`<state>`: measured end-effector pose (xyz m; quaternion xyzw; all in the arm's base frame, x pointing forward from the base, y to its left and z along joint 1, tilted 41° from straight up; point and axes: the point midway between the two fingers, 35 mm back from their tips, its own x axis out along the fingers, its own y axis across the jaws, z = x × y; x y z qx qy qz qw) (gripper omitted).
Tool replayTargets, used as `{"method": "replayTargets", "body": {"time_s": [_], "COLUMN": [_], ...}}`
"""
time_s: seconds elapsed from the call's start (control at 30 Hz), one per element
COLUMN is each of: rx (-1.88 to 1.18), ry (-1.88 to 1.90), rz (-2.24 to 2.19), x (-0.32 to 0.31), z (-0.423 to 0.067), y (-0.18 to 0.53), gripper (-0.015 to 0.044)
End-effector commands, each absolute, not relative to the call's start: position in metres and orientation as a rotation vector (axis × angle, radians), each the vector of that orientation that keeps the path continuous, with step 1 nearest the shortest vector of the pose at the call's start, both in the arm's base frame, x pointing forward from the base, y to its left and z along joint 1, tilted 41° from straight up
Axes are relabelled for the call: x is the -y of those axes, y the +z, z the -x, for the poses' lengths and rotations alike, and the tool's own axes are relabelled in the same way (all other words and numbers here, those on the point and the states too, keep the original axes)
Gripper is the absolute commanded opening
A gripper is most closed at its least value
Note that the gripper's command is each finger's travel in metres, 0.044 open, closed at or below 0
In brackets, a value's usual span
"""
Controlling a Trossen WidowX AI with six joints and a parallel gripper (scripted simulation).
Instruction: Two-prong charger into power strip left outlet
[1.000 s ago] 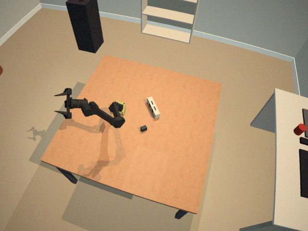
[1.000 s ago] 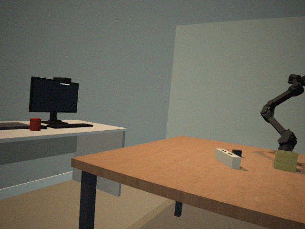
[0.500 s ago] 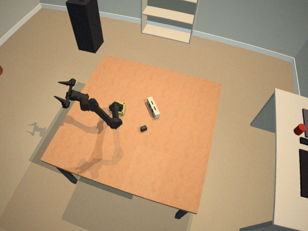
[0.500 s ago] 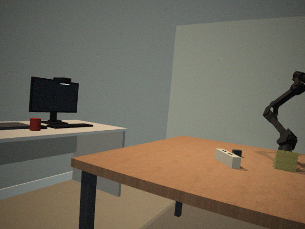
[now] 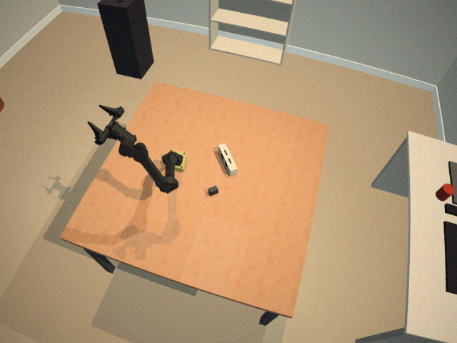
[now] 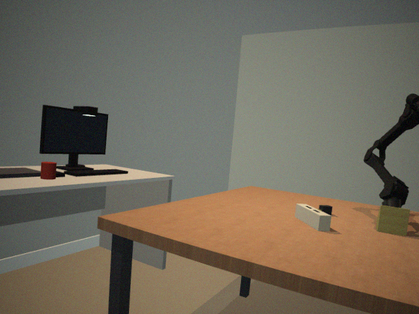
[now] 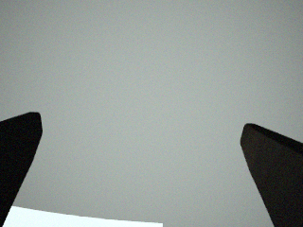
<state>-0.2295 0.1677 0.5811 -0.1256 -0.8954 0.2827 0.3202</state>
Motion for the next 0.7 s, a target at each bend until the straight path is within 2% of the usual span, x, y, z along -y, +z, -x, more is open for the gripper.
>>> {"method": "replayTargets", "body": {"time_s": [0.0, 0.67], "rx": [2.323, 2.108], "ry": [0.804, 1.027], "rz": [0.399, 0.804], "x": [-0.185, -0.274], "z": [0.227, 0.19], "y": [0.571, 0.517], "gripper": [0.044, 0.044]}}
